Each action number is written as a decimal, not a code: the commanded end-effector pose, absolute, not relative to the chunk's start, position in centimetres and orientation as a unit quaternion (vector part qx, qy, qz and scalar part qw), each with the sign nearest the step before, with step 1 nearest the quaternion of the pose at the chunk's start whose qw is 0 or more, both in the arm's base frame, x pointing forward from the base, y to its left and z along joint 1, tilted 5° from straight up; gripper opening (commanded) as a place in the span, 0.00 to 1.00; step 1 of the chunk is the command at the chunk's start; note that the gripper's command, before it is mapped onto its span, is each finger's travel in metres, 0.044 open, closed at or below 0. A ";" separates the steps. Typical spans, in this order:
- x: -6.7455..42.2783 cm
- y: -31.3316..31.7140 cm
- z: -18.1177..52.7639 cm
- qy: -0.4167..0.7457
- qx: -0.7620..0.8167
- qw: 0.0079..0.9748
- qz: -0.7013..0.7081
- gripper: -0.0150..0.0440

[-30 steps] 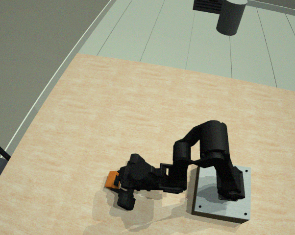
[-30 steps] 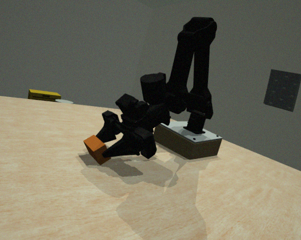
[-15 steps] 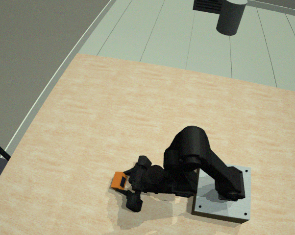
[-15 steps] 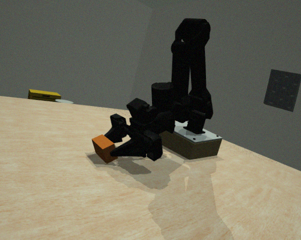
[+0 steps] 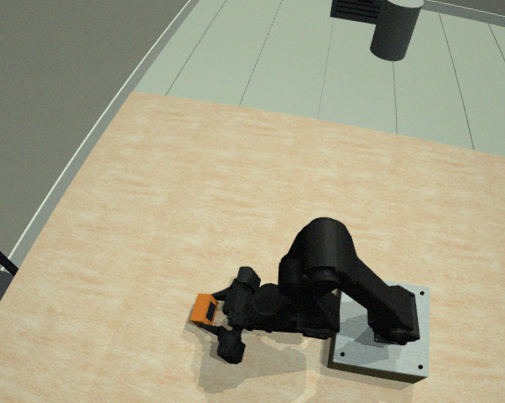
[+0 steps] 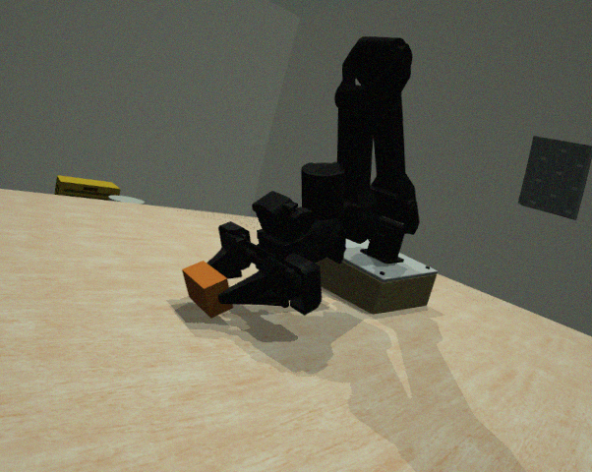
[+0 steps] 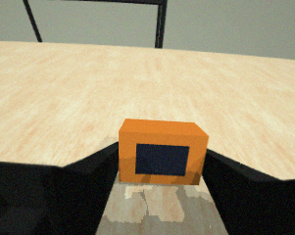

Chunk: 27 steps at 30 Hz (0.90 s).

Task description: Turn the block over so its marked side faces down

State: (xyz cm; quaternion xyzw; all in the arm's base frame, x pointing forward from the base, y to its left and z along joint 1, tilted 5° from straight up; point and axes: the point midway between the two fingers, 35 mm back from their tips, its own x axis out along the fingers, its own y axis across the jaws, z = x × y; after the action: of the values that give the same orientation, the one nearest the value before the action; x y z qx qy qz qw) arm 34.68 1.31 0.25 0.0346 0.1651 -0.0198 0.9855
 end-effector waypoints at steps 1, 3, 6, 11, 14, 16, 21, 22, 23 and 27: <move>34.7 1.3 0.3 0.162 0.034 0.986 -0.022 0.34; 34.7 1.3 0.3 0.162 0.034 0.986 -0.022 0.43; 34.7 1.3 0.3 0.162 0.034 0.986 -0.022 0.57; 34.7 1.3 0.3 0.162 0.034 0.986 -0.022 0.79; 34.7 1.3 0.3 0.162 0.034 0.986 -0.022 0.92; 34.7 1.3 0.3 0.162 0.034 0.986 -0.022 1.00; 34.7 1.3 0.3 0.162 0.034 0.986 -0.022 1.00; 34.7 1.3 0.3 0.162 0.034 0.986 -0.022 1.00; 34.7 1.3 0.3 0.162 0.034 0.986 -0.022 1.00; 34.7 1.3 0.3 0.162 0.034 0.986 -0.022 1.00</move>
State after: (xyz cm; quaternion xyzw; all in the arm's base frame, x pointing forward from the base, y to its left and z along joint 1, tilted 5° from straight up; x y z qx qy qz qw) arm 34.69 1.30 0.33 0.0347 0.1632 -0.0201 0.9858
